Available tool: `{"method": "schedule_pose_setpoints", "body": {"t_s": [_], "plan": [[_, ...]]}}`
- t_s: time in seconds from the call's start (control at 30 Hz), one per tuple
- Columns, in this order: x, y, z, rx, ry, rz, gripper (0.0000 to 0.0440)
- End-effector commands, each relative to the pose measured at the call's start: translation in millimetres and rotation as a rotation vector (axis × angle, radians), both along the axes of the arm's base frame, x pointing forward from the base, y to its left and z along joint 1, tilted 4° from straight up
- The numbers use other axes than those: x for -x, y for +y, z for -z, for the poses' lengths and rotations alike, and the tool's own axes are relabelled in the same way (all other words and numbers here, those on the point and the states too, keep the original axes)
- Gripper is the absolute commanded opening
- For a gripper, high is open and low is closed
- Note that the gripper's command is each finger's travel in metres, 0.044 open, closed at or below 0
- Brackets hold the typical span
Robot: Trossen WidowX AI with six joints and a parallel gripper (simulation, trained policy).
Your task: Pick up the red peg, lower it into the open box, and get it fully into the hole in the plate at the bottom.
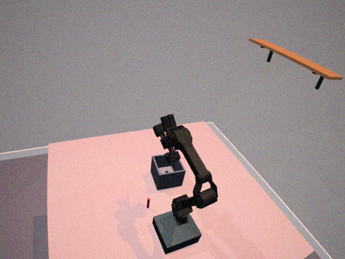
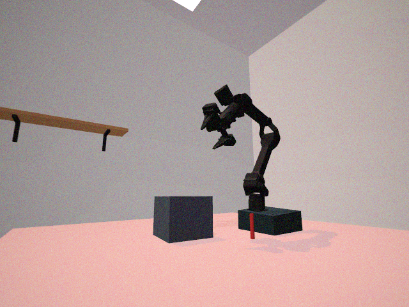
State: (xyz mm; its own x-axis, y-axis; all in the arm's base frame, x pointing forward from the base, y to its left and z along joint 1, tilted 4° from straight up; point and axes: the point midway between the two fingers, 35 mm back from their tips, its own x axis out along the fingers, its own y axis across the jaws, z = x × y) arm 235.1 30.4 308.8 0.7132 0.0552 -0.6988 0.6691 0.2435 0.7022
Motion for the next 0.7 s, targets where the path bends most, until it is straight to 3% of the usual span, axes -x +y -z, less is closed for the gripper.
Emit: {"method": "schedule_pose_setpoints", "body": {"t_s": [0.0, 0.67], "plan": [[2, 17, 18, -0.068, 0.081, -0.014, 0.0440], [34, 86, 95, -0.241, 0.498, -0.010, 0.0440]]}}
